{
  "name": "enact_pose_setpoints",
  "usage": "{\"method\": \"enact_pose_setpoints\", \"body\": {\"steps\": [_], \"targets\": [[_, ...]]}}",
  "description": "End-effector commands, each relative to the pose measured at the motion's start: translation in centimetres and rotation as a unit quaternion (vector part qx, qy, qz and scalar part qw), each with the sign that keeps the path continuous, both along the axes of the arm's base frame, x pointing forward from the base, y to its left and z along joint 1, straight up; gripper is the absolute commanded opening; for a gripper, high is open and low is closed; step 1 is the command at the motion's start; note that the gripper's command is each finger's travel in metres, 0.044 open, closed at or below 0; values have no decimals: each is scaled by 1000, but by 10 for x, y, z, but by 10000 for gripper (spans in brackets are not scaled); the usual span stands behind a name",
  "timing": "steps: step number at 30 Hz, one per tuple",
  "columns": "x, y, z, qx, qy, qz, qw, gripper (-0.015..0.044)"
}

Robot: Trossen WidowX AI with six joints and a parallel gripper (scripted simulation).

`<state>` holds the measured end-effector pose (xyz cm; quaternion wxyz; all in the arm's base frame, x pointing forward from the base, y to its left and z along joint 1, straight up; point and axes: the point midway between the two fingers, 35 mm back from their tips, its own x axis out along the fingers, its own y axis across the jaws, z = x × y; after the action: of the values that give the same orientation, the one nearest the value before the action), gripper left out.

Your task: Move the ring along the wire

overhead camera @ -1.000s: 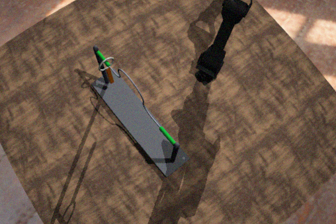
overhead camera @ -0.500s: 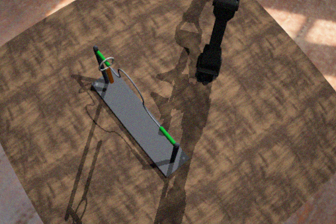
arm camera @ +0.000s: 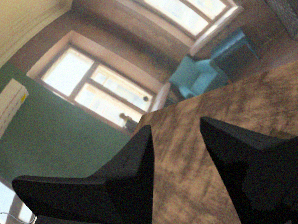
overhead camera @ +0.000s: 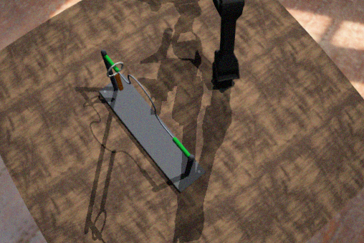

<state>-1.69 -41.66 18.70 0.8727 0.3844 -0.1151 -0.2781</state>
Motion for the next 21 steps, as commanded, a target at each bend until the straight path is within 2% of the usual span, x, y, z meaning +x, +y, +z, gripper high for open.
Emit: {"method": "enact_pose_setpoints", "body": {"steps": [1,12,21], "targets": [[45,15,-23,-46,33,40,998,160],[166,103,-76,-216,115,174,954,160],[224,208,-102,-364,146,271,879,160]]}}
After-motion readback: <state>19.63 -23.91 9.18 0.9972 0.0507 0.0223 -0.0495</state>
